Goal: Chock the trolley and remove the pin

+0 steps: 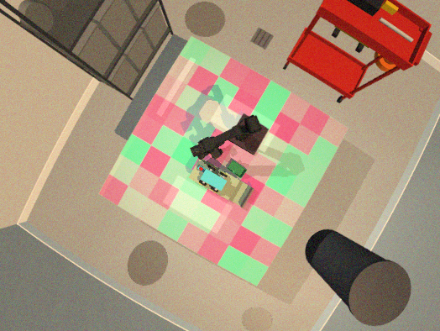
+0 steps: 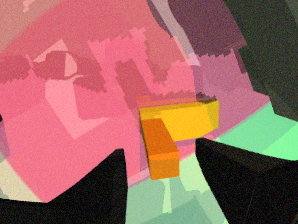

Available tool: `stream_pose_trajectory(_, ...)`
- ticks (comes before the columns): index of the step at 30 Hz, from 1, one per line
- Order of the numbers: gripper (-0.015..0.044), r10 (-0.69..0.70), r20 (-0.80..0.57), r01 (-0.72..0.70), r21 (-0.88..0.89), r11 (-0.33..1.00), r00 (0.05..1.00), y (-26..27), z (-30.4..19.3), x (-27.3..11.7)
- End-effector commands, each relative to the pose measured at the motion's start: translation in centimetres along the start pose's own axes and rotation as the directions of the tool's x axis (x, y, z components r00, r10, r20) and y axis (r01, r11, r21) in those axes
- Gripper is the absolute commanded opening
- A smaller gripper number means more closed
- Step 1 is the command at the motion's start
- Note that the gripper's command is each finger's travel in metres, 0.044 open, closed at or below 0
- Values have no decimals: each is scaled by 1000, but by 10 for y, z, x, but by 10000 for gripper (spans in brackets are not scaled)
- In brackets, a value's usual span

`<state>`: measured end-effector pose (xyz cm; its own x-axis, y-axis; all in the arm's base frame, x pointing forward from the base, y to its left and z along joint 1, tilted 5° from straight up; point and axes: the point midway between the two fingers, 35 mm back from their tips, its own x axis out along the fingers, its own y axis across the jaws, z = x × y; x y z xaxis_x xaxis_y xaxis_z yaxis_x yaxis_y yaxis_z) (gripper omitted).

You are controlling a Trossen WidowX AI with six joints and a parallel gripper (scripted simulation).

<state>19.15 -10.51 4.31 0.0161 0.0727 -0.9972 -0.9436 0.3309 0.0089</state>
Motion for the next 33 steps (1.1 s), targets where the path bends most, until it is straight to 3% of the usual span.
stream_pose_trajectory(1,190,1,-4,-1,3,1000,1000,0,0,5)
stream_pose_trajectory(15,190,1,-4,-1,3,1000,1000,0,-1,25)
stream_pose_trajectory(20,59,2,0,-2,0,1000,1000,0,0,22)
stream_pose_trajectory(28,0,2,0,-2,0,1000,1000,0,0,20)
stream_pose_trajectory(33,0,1,-3,-1,2,1000,1000,2,0,1)
